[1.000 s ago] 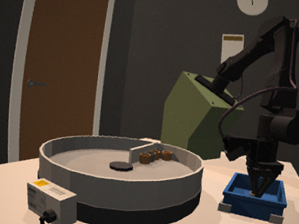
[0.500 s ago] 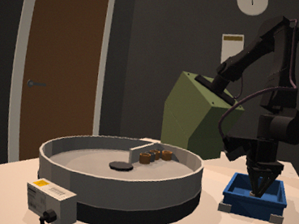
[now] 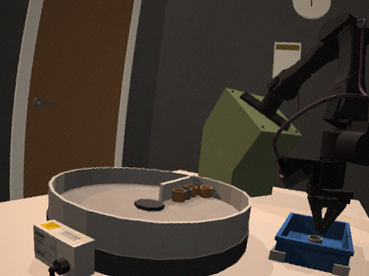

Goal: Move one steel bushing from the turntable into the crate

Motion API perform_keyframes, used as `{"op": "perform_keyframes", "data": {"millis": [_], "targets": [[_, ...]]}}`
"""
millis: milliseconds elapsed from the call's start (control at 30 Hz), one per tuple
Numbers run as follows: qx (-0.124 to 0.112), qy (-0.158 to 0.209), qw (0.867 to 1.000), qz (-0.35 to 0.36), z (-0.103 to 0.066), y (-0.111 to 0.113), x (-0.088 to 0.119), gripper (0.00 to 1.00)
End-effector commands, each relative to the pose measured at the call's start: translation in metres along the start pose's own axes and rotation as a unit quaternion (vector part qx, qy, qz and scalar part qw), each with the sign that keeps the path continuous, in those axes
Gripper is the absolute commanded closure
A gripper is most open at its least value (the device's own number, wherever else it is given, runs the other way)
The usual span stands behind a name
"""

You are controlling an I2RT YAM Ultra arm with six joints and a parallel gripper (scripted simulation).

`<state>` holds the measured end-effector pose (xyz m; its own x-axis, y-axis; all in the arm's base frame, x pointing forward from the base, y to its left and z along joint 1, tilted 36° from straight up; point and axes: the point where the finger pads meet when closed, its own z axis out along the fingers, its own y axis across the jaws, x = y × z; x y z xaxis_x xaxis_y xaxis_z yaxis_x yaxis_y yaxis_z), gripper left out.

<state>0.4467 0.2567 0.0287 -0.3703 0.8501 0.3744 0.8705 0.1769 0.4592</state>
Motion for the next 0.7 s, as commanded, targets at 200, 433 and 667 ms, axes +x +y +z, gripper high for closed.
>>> {"op": "perform_keyframes", "data": {"millis": [200,433,667], "targets": [[-0.001,-0.003,1.000,0.006,-0.046,0.000,-0.007,0.86],[-0.001,-0.003,1.000,0.006,-0.075,0.000,-0.007,0.86],[-0.002,-0.006,1.000,0.006,-0.085,0.000,-0.007,0.86]]}}
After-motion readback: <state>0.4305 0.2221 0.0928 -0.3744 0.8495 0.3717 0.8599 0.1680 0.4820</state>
